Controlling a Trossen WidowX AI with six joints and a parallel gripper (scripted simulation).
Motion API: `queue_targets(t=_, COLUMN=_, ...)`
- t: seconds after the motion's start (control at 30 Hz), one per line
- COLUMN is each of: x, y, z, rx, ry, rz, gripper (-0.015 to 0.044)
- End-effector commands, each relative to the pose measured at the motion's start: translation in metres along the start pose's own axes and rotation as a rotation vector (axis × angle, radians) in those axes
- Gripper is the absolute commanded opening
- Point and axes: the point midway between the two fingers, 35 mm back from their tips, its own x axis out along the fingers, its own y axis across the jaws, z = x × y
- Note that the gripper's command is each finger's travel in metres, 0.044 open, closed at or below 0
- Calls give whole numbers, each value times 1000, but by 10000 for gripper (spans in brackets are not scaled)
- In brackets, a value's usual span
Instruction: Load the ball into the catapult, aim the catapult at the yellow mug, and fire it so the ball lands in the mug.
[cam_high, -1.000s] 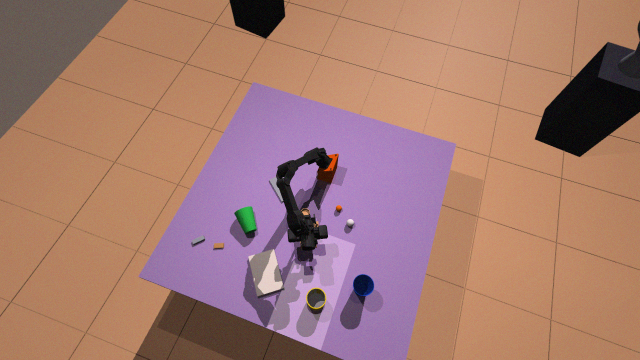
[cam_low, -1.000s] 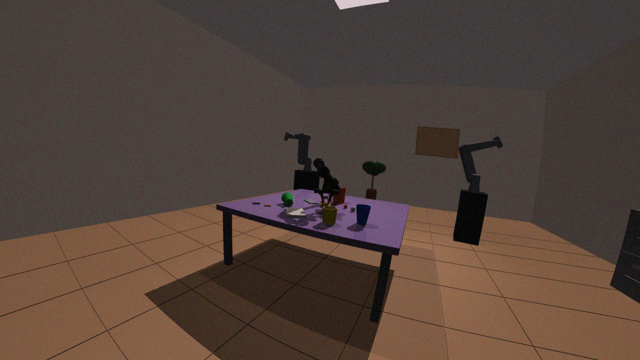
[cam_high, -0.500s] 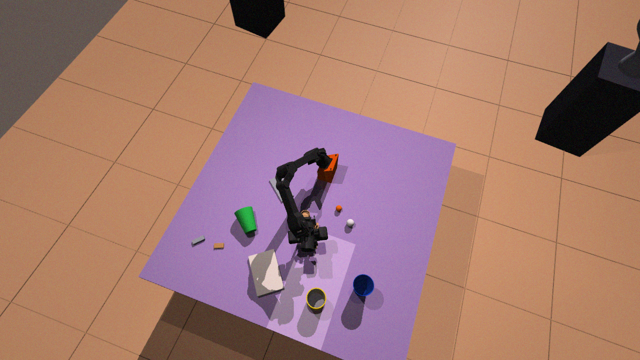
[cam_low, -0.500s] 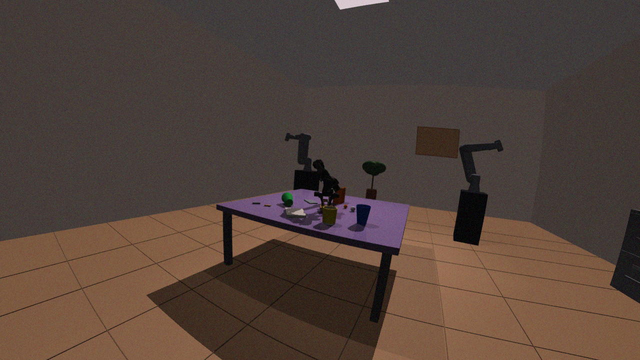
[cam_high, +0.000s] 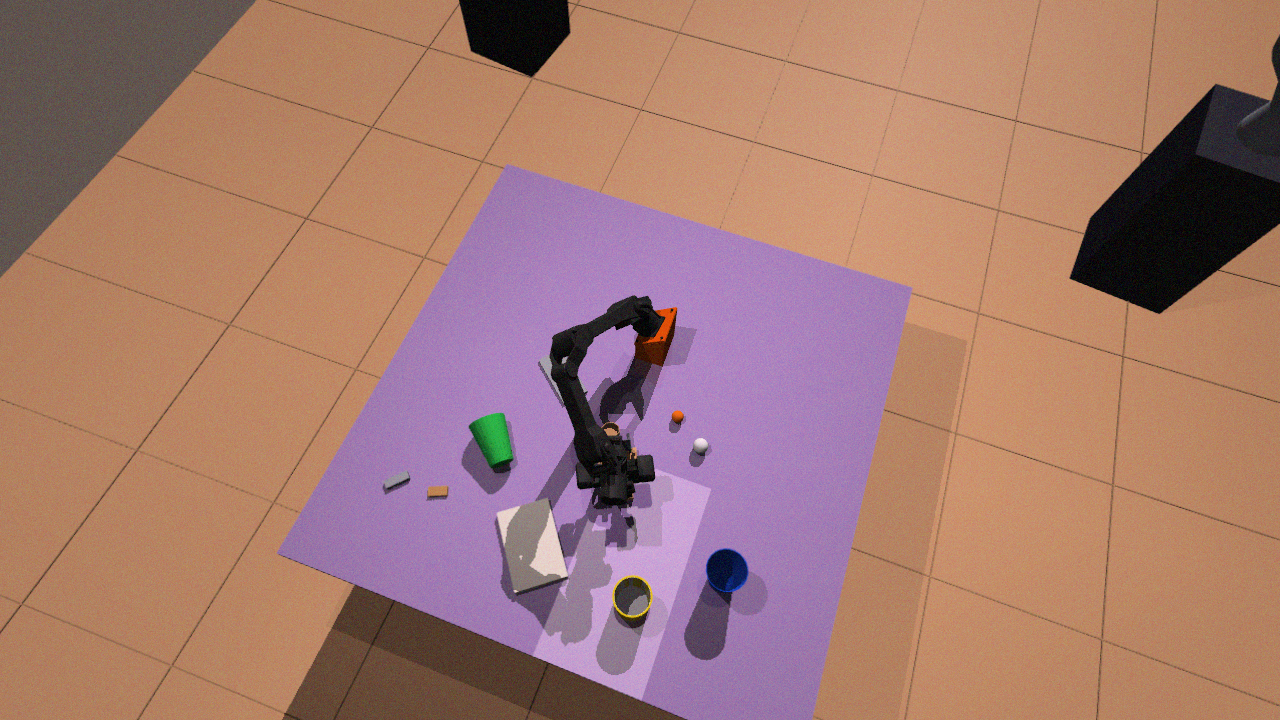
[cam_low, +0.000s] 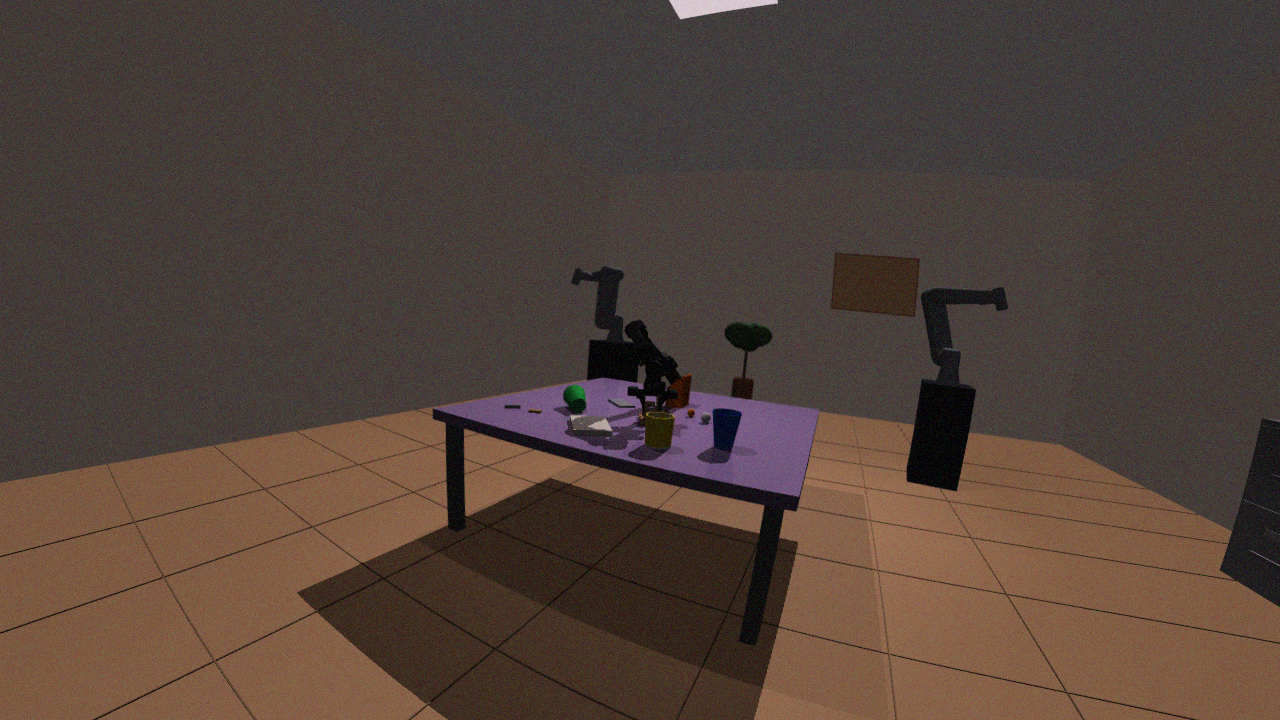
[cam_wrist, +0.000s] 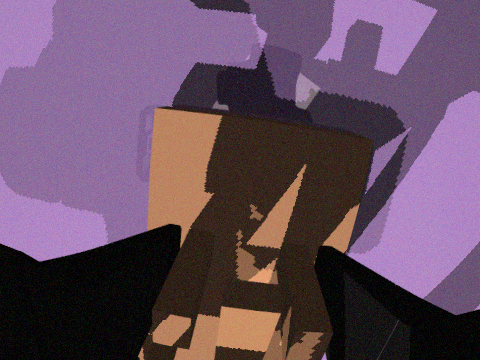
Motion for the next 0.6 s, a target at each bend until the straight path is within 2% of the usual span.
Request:
queue_targets(t=0.0, x=-1, y=0, z=0, rx=2, ry=-2, rz=1, gripper=53)
queue_targets(t=0.43, x=-4, y=0, z=1, rx=2, ry=-2, rz=1, gripper=394)
queue_targets(t=0.5, x=-25, y=0, z=3, rx=1, ry=-3, rz=3, gripper=440)
queue_targets(t=0.57, x=-59, y=0, z=4, rx=0, ry=-4, rz=4, gripper=440)
